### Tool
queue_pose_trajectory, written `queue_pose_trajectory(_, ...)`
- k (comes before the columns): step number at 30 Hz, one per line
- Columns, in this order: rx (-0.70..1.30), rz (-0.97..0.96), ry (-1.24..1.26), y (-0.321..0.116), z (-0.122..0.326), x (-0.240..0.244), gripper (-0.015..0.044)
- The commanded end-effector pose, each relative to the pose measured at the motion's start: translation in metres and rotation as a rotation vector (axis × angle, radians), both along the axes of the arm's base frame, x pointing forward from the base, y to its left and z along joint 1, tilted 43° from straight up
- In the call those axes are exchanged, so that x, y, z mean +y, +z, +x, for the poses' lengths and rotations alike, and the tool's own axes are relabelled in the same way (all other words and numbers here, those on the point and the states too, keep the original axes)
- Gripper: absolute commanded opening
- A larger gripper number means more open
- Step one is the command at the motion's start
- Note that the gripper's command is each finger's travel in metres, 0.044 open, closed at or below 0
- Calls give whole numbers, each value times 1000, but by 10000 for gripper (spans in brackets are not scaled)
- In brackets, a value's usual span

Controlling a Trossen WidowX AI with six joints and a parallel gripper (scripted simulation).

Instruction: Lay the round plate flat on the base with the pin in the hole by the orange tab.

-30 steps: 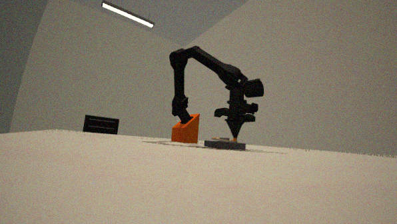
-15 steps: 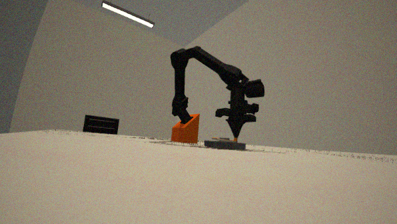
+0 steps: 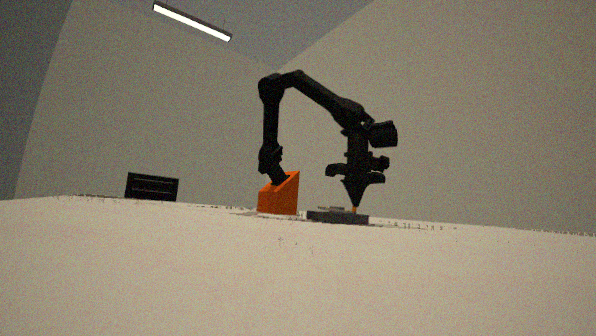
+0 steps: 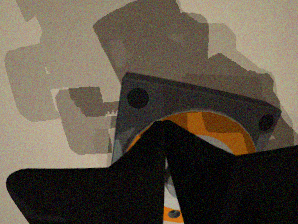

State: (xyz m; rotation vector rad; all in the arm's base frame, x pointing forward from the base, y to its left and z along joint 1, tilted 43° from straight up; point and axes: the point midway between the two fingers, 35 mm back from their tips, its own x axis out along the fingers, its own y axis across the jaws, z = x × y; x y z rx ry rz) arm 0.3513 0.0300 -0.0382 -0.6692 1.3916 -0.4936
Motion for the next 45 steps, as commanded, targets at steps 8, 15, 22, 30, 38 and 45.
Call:
queue_pose_trajectory(8,13,6,-6,-10,-8,4,0)
queue_pose_trajectory(15,13,6,-6,-13,-11,6,0)
queue_pose_trajectory(22,13,6,-6,-15,-15,9,0)
queue_pose_trajectory(30,13,6,-6,-17,-19,10,0)
queue_pose_trajectory(38,14,6,-6,-19,-23,12,0)
queue_pose_trajectory(45,14,6,-6,-20,-27,12,0)
